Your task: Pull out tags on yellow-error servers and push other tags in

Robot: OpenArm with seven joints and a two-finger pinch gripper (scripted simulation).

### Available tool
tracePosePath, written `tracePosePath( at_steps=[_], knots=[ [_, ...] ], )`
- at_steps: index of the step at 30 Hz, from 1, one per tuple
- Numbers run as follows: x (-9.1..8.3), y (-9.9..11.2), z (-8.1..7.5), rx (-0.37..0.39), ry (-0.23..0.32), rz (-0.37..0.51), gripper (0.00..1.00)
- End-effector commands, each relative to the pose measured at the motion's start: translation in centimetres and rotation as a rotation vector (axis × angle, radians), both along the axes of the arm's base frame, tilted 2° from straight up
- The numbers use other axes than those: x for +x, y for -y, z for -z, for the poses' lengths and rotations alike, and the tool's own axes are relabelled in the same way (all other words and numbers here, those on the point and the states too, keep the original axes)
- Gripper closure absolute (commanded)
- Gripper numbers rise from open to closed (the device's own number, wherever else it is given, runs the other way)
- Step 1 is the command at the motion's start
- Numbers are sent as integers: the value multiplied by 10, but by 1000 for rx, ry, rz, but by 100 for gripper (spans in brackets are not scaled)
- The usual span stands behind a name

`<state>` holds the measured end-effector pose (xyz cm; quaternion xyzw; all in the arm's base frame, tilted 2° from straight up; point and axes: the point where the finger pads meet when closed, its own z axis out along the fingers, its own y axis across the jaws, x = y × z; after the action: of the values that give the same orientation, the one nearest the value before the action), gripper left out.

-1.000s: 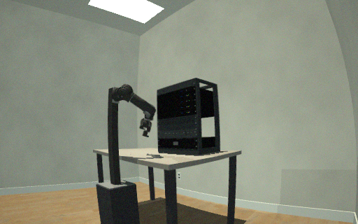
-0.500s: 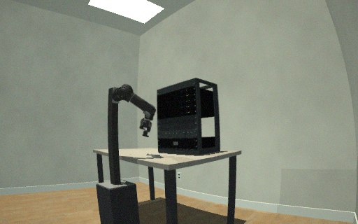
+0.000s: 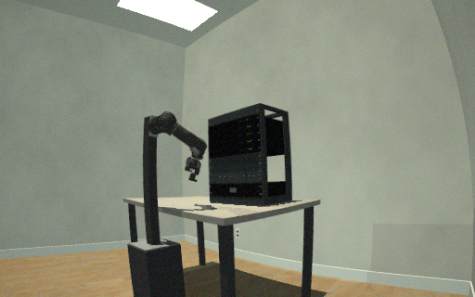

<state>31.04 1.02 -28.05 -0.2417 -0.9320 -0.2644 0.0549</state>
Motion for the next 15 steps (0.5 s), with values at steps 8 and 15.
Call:
tracePosePath(
  at_steps=[8,15],
  knots=[
    [-39,-8,1,2,2,7,0],
    [-40,-9,0,8,2,7,0]
  ],
)
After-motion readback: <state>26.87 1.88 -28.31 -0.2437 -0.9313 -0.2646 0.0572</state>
